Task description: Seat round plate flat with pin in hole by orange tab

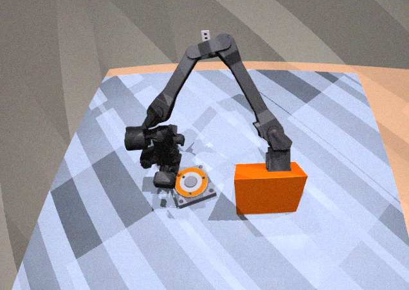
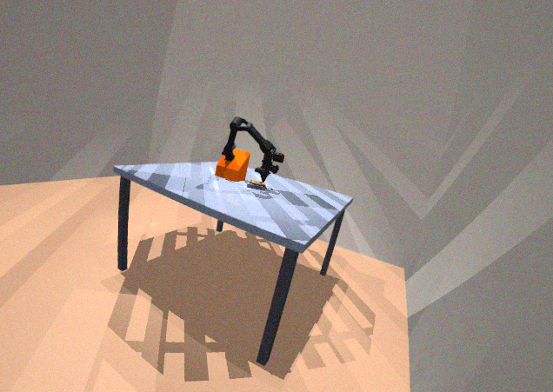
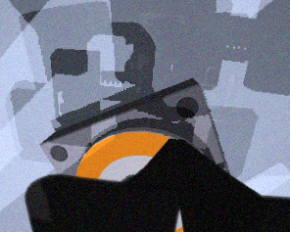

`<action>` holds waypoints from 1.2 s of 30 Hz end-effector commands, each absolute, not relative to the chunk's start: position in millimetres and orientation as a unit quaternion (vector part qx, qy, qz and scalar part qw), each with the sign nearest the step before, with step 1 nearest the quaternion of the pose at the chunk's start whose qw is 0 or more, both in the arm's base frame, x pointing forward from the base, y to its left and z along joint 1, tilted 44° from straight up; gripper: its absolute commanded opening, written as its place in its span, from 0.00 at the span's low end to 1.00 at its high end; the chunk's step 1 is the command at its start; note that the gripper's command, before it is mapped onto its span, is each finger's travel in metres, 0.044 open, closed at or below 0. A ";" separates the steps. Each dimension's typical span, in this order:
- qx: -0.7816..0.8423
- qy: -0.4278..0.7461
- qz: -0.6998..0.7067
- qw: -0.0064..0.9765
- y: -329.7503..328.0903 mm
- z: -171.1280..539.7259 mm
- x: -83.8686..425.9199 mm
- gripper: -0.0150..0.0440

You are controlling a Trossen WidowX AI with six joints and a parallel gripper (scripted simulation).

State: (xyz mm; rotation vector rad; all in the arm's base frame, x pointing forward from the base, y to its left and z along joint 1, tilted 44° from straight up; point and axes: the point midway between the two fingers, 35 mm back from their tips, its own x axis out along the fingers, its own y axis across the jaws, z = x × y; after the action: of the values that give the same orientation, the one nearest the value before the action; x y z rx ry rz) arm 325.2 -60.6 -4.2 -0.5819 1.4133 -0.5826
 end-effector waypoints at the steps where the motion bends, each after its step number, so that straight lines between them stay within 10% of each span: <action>1: -0.261 0.634 -0.263 0.679 -67.5 -1.6 320.0 0.25; 36: -0.261 0.634 -0.263 0.678 -79.3 12.4 306.4 0.25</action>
State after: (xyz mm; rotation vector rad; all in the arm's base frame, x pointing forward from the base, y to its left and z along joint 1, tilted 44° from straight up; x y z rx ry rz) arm 308.1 -78.9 9.7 -0.5847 1.4228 -0.5886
